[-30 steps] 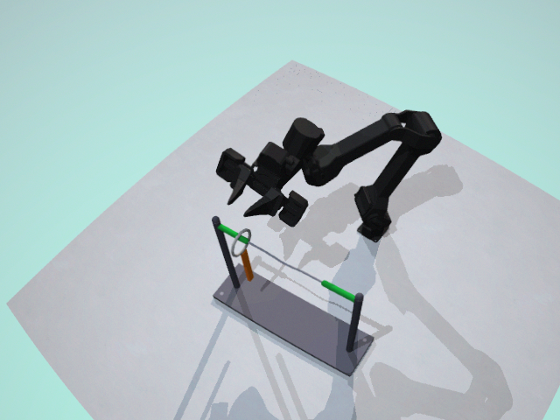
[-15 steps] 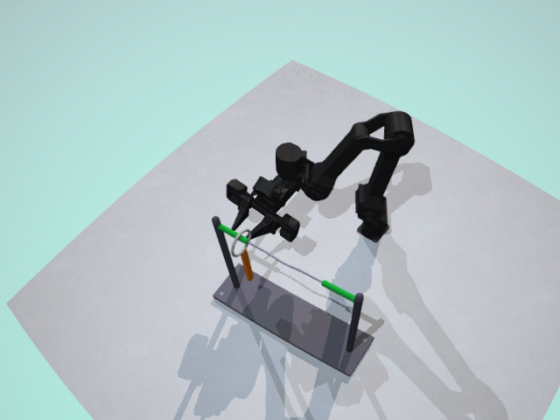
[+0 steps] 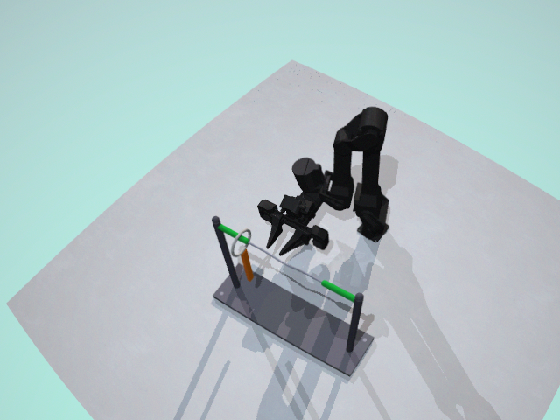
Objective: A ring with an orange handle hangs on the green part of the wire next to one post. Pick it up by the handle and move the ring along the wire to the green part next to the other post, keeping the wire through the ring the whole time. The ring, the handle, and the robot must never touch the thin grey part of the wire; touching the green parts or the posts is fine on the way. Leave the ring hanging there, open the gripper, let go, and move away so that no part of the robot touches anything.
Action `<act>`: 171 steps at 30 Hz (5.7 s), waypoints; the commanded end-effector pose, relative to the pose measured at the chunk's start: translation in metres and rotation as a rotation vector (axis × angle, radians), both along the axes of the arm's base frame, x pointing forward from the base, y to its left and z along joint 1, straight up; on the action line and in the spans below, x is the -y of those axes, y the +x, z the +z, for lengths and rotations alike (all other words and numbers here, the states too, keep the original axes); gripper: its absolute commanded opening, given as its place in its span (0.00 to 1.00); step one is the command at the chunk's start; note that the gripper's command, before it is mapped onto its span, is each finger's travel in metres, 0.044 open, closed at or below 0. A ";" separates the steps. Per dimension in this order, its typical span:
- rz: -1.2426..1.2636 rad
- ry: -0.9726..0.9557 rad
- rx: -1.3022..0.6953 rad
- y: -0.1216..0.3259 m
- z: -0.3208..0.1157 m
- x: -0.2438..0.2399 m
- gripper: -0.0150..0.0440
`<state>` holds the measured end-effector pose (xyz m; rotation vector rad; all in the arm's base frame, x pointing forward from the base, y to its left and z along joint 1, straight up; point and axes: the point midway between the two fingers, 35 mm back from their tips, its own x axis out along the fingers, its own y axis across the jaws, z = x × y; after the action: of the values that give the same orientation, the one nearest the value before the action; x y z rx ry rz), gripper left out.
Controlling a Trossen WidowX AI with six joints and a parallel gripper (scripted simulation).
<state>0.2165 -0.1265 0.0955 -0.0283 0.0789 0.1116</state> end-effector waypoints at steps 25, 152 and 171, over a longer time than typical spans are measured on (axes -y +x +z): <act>0.004 0.008 0.002 0.051 0.044 -0.010 0.53; 0.004 0.007 0.011 0.120 0.060 -0.017 0.00; 0.005 0.007 0.008 0.120 0.060 -0.022 0.00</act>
<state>0.3366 -0.1077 0.1536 -0.0190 0.0722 0.1186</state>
